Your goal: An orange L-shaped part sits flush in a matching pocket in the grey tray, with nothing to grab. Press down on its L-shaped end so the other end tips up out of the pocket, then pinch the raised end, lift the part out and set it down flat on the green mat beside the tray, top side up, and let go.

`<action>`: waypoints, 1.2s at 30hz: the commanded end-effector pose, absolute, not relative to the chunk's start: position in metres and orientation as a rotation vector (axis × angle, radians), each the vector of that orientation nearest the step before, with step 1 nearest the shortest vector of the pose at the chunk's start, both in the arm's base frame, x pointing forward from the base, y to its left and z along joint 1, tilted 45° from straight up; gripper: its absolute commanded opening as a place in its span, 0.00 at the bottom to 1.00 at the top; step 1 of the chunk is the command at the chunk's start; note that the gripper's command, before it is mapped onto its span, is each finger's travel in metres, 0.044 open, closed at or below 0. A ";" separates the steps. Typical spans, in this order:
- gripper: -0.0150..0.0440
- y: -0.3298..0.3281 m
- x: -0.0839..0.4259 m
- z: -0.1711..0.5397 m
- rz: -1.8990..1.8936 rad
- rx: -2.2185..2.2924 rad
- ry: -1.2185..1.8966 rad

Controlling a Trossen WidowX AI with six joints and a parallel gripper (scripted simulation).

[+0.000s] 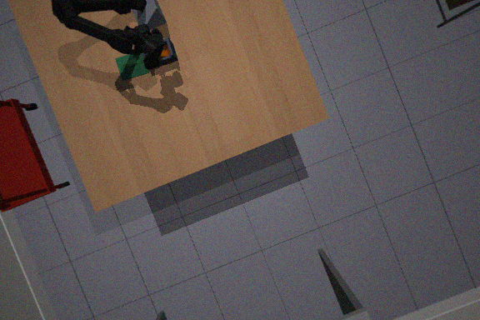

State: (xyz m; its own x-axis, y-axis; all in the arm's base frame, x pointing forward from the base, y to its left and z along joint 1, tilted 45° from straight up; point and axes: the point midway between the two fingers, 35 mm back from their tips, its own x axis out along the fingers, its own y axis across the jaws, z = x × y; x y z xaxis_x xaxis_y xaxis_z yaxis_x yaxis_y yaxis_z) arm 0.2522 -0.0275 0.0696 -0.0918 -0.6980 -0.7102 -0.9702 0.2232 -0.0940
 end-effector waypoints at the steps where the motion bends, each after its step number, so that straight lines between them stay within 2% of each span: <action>1: 0.73 -0.033 0.250 0.064 0.543 -1.544 1.859; 22: 0.73 -0.054 0.246 0.044 0.541 -1.545 1.861; 26: 0.55 -0.052 0.248 0.046 0.538 -1.539 1.858; 36: 0.44 -0.052 0.248 0.046 0.538 -1.539 1.858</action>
